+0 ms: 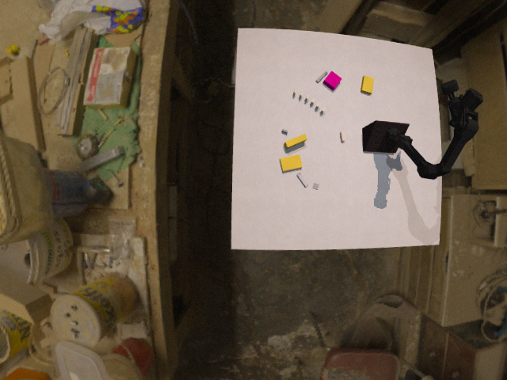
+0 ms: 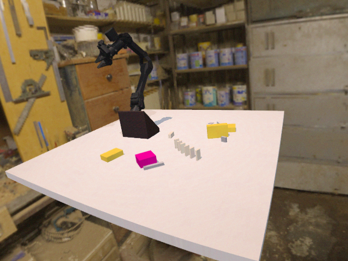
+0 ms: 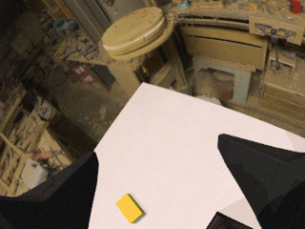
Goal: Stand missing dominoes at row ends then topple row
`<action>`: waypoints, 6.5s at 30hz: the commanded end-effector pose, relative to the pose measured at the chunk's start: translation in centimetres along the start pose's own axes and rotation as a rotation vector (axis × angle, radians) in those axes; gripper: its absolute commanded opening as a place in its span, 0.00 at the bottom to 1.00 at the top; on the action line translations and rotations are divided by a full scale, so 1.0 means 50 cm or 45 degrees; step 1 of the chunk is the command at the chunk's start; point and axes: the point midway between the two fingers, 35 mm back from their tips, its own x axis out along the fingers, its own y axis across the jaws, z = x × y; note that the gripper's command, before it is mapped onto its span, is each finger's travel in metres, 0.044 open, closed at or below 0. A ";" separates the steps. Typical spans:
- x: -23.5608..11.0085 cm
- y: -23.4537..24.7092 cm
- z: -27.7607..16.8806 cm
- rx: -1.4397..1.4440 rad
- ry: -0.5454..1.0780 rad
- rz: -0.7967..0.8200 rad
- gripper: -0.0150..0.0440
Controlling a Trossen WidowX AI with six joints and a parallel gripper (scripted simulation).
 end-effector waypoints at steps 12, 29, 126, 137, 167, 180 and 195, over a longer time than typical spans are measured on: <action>-0.013 0.248 -0.279 -0.962 0.235 0.386 0.40; -0.039 0.281 -0.829 -2.408 0.692 0.983 0.25; -0.104 0.038 -1.064 -3.065 1.025 1.381 0.25; -0.116 0.018 -1.064 -3.738 0.608 1.967 0.61; -0.103 -0.025 -1.104 -4.400 -0.401 2.811 1.00; -0.057 -0.060 -1.168 -4.391 -0.392 2.827 1.00; -0.045 -0.069 -1.185 -4.390 -0.391 2.829 0.91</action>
